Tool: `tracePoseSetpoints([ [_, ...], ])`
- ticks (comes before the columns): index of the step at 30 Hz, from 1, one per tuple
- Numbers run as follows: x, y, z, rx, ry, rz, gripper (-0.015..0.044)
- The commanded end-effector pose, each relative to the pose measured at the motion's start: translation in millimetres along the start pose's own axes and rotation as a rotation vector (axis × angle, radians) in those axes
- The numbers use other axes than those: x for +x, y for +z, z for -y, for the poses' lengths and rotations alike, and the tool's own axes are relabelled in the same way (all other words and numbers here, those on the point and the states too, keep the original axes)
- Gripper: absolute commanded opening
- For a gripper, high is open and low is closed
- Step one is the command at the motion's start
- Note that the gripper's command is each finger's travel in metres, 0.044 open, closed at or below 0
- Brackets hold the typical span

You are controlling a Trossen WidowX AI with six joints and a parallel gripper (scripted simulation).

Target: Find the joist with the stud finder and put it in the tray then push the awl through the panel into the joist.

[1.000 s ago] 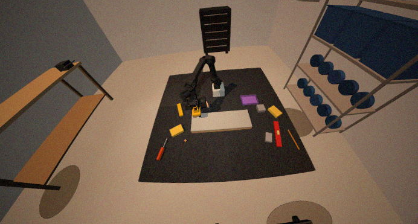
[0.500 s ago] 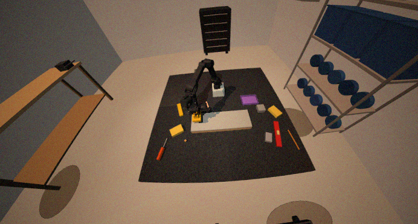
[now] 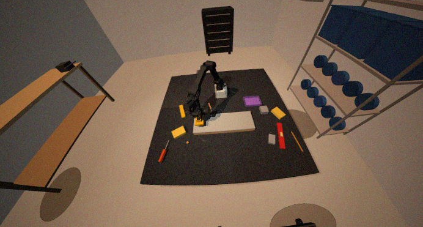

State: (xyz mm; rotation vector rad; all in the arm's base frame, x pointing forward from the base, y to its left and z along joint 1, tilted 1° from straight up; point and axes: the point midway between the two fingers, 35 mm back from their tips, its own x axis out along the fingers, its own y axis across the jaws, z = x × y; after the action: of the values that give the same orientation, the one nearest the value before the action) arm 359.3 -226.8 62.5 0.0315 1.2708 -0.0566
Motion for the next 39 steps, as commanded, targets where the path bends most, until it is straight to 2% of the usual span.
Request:
tracePoseSetpoints([
  [1,6.8,-1.6,0.6,0.005,-0.004,0.003,0.0],
  [25,43.6,-13.3,0.0,0.005,-0.004,0.002,0.0],
  [39,44.9,-13.5,-17.5,0.006,-0.003,0.002,0.0],
])
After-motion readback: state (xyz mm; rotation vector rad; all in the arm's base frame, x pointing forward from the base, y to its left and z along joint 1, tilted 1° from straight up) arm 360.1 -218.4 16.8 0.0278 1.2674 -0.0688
